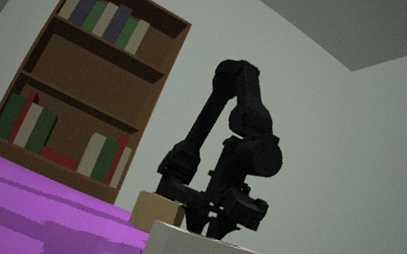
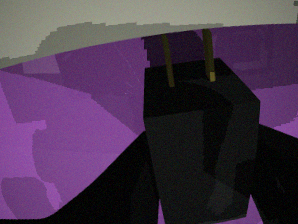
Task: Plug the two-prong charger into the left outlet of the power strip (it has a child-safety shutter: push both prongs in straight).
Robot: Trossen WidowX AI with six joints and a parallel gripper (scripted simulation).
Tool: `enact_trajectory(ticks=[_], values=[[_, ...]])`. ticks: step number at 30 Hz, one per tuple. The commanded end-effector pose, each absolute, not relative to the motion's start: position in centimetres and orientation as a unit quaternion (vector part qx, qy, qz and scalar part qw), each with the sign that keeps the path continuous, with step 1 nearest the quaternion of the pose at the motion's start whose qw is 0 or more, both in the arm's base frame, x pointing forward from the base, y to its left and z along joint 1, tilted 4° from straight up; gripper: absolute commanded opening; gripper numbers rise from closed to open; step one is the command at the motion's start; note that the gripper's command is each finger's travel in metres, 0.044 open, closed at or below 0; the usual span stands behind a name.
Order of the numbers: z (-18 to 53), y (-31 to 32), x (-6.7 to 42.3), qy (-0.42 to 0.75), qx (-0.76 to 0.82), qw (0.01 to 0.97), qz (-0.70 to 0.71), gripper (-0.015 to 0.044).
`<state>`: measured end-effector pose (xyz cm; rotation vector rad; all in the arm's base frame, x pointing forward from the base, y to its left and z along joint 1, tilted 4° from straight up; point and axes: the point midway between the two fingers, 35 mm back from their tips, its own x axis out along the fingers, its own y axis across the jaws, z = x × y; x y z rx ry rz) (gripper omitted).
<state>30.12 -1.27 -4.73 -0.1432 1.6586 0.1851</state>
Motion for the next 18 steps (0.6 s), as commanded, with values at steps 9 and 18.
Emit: enact_trajectory(ticks=[9, 18], values=[[-4.66, -1.15, 30.44, 0.735, -0.06, 0.67, 0.081, 0.0], [-4.68, -1.15, 30.42, 0.735, -0.06, 0.67, 0.081, 0.0]])
